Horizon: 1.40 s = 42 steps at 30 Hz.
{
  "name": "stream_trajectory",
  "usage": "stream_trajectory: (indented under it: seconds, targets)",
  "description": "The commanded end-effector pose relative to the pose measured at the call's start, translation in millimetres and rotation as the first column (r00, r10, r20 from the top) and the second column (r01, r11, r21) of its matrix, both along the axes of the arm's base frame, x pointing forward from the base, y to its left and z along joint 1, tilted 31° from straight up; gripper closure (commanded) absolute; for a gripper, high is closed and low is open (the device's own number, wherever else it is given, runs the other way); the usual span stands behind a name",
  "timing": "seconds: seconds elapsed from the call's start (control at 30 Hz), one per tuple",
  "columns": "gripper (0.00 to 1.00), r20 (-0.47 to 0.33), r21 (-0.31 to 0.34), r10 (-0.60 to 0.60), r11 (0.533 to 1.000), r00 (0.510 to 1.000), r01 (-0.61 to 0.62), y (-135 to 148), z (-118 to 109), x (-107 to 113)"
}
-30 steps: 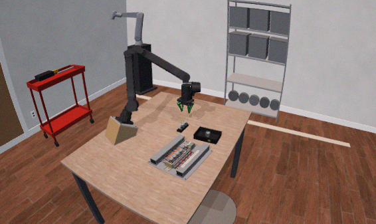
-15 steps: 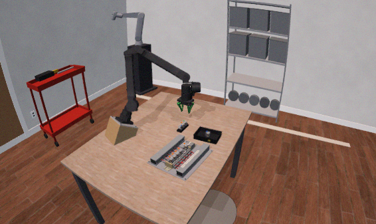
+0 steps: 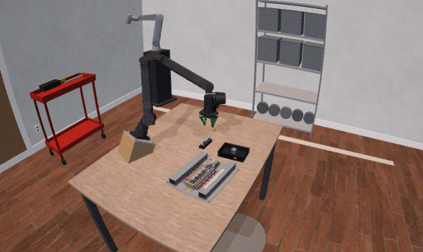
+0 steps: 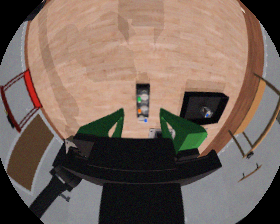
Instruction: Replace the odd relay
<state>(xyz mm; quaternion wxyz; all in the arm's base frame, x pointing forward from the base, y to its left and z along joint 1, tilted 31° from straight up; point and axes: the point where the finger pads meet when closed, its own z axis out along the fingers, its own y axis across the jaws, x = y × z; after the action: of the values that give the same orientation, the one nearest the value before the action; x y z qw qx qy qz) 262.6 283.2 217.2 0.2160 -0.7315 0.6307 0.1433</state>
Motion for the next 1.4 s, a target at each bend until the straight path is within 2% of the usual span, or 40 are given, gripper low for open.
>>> stream_trajectory:
  seconds: [0.0,0.17,0.37,0.73,1.13,1.37]
  targets:
    - [0.41,0.045,0.038,0.002,0.999,0.999,-0.004,12.6,22.0,7.8]
    - [0.41,0.044,0.037,0.003,0.999,0.999,-0.004,12.1,21.1,7.6]
    - [0.41,0.039,0.030,0.000,1.000,0.999,-0.002,1.7,9.5,8.4]
    - [0.41,0.042,0.028,-0.004,1.000,0.999,0.003,-31.9,-23.8,14.5]
    - [0.41,0.063,0.041,0.006,0.999,0.998,-0.008,-24.5,-12.7,21.6]
    - [0.41,0.053,0.034,0.009,0.999,0.999,-0.011,-24.3,-17.6,19.8]
